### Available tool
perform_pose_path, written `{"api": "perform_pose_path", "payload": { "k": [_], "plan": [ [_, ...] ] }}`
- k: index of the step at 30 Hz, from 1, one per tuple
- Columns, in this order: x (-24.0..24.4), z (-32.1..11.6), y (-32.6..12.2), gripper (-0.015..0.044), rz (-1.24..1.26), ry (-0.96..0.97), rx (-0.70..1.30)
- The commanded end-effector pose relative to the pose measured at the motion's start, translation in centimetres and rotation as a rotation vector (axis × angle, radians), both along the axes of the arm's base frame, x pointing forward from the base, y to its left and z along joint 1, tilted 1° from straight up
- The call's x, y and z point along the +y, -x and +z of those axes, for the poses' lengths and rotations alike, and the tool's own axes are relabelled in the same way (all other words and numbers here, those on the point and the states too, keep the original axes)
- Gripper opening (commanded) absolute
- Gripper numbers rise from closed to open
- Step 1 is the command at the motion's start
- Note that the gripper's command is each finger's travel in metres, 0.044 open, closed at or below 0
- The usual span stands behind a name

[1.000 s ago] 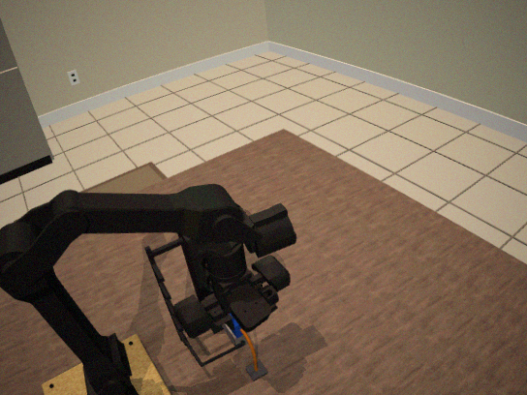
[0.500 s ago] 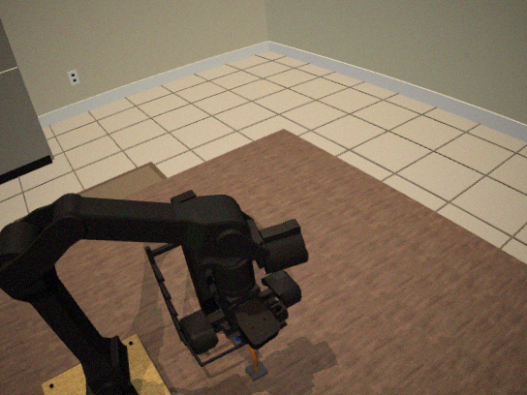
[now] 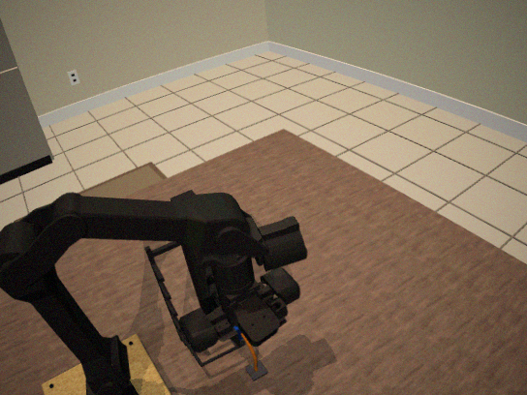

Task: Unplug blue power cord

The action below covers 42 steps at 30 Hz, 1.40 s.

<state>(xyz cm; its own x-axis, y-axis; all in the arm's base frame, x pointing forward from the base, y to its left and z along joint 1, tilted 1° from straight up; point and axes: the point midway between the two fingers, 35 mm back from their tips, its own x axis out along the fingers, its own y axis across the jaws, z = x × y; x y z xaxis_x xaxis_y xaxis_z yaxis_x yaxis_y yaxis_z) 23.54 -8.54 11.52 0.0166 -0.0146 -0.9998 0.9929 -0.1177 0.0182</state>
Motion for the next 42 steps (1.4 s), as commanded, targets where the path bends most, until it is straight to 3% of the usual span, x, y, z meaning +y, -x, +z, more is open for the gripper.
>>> {"api": "perform_pose_path", "payload": {
  "k": [1, 42],
  "plan": [
    [0.0, 0.7, 0.0, 0.0160, -0.016, 0.000, -0.002],
    [3.7, -0.4, -0.6, 0.0160, -0.019, -0.003, -0.003]
  ]
}}
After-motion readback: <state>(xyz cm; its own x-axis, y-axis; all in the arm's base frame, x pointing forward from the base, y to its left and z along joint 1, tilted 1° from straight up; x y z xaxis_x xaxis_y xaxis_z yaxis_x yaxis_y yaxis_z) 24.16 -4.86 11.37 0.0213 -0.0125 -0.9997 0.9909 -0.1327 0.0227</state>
